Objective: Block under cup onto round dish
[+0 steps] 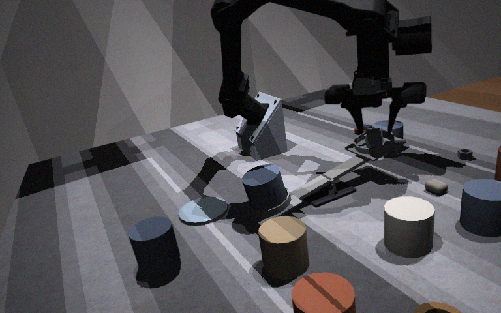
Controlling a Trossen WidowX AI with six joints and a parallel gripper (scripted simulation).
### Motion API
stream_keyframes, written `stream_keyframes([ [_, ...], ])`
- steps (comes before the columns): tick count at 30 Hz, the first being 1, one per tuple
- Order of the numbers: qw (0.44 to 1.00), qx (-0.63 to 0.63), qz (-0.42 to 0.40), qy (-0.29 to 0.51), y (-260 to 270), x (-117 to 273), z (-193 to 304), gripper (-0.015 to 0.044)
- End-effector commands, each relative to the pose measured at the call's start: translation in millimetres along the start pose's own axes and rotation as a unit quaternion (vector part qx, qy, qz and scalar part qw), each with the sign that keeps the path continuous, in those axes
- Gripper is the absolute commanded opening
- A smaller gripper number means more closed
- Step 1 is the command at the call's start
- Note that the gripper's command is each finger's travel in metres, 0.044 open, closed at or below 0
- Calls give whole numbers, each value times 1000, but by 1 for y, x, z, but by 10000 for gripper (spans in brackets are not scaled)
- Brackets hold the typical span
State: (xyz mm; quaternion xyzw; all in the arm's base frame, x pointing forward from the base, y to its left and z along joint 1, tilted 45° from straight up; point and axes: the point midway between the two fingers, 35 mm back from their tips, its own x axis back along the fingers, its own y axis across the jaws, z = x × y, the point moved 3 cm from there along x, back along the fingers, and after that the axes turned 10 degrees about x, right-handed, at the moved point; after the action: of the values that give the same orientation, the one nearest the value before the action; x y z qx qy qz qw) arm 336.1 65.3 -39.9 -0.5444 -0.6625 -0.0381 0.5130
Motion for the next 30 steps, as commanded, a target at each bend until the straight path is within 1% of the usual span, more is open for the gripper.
stream_keyframes([
  [1,1000,4,3,-2,-2,-8,0,260],
  [7,1000,4,3,-3,-2,-15,0,260],
  [10,1000,4,3,-3,-2,-15,0,181],
  [20,1000,4,3,-3,-2,-15,0,115],
  [24,1000,4,3,-2,-1,-8,0,10],
  [25,1000,4,3,-2,0,-2,0,0],
  [30,1000,5,2,-1,2,24,0,0],
])
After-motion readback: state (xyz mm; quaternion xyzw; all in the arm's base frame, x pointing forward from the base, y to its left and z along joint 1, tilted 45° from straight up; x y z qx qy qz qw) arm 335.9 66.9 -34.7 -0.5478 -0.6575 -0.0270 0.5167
